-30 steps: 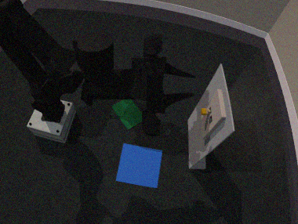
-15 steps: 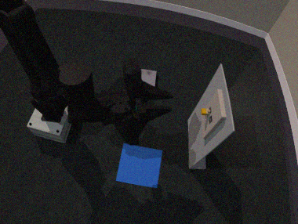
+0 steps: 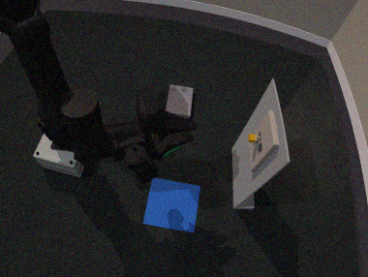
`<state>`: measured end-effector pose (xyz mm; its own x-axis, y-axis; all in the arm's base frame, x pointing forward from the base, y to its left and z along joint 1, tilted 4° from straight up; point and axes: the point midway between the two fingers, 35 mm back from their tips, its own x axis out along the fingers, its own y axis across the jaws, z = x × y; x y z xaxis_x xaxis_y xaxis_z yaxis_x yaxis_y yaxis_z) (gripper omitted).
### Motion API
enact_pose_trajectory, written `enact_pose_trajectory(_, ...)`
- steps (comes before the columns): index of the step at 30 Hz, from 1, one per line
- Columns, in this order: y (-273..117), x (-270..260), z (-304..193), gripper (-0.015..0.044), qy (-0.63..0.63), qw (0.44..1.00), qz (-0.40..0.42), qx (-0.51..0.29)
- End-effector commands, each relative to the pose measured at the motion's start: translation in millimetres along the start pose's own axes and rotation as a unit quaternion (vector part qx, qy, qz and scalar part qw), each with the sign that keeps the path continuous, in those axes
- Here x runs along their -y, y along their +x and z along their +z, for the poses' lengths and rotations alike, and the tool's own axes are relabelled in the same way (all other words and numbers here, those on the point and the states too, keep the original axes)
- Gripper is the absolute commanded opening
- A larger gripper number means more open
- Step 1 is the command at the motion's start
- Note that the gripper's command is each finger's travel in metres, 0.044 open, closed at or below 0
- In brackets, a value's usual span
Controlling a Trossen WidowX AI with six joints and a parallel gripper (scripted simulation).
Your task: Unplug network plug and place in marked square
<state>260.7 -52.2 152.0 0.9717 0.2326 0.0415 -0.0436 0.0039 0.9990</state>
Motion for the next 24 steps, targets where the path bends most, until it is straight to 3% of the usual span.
enact_pose_trajectory(1, 9.6, -1.9, 4.3, 0.0156, 0.006, 1.0, 0.003, -0.001)
enact_pose_trajectory(24, 64.1, -1.3, 17.6, 0.0156, 0.028, 1.0, 0.011, -0.004)
